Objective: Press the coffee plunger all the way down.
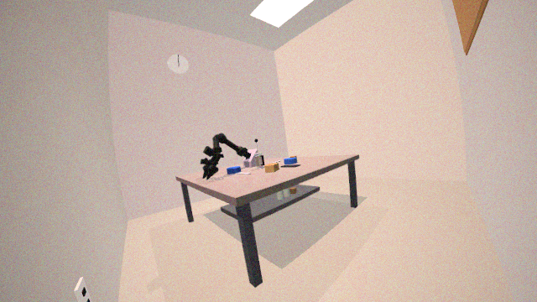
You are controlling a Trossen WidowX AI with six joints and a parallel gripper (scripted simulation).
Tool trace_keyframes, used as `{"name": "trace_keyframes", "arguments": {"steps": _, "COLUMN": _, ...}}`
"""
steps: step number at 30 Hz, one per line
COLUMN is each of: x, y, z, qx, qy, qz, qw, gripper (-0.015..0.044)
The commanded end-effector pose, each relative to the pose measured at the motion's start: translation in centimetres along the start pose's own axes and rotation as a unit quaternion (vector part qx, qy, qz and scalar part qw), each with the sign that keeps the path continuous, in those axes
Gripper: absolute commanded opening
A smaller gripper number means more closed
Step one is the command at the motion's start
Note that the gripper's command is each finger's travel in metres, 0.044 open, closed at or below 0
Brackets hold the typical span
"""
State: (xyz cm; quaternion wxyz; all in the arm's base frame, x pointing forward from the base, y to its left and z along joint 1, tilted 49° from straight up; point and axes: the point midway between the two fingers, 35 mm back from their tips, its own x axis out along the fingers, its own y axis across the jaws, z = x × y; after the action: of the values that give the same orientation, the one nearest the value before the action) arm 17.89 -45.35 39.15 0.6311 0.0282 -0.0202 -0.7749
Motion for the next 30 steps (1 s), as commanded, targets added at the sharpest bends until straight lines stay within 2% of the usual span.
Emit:
{"name": "trace_keyframes", "arguments": {"steps": 1, "x": -4.7, "y": 4.4, "z": -3.6, "qx": -0.015, "qy": 0.051, "qz": 0.05, "qw": 0.997, "gripper": 0.044}}
{"name": "trace_keyframes", "arguments": {"steps": 8, "x": -13.6, "y": 9.6, "z": -9.1, "qx": -0.057, "qy": 0.12, "qz": 0.134, "qw": 0.982, "gripper": 0.044}}
{"name": "trace_keyframes", "arguments": {"steps": 16, "x": -25.5, "y": 11.3, "z": -14.1, "qx": -0.132, "qy": 0.17, "qz": 0.221, "qw": 0.951, "gripper": 0.044}}
{"name": "trace_keyframes", "arguments": {"steps": 23, "x": -35.8, "y": 9.3, "z": -18.5, "qx": -0.214, "qy": 0.183, "qz": 0.284, "qw": 0.917, "gripper": 0.044}}
{"name": "trace_keyframes", "arguments": {"steps": 30, "x": -44.7, "y": 4.0, "z": -21.3, "qx": -0.306, "qy": 0.137, "qz": 0.353, "qw": 0.873, "gripper": 0.044}}
